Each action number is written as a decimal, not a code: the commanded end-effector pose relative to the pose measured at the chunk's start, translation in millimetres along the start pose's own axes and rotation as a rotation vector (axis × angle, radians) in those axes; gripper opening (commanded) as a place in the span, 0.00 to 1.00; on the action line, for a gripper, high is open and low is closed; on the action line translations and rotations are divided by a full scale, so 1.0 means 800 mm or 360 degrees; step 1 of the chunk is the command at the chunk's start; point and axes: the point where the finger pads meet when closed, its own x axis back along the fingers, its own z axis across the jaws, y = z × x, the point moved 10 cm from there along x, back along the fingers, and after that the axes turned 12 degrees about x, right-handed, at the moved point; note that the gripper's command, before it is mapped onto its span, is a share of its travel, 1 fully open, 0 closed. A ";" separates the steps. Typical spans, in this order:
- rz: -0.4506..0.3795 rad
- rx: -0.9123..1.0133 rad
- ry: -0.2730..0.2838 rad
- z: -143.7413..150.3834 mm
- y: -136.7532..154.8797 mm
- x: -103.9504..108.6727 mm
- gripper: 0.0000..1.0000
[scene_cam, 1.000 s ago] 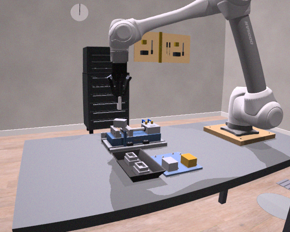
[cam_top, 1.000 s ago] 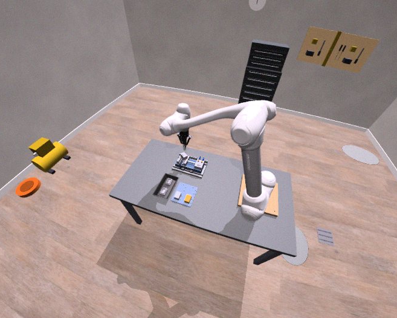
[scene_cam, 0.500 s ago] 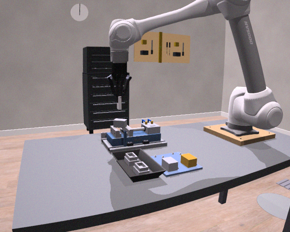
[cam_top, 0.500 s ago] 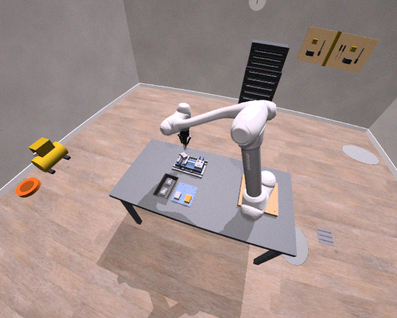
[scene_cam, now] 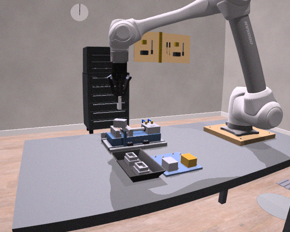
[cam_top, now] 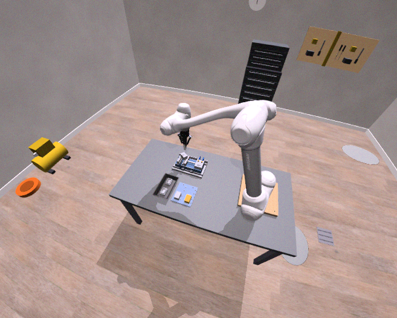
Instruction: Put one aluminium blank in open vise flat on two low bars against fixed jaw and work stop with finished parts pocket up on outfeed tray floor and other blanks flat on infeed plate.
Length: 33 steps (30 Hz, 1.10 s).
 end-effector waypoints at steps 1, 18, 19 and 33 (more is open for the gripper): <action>0.0000 0.0000 0.0000 0.000 0.000 0.000 0.00; 0.0000 0.0871 0.0000 0.006 -0.018 0.000 0.00; 0.0000 0.0936 0.0000 0.007 -0.019 0.000 0.00; 0.0000 0.1527 0.0000 0.011 -0.031 0.000 0.40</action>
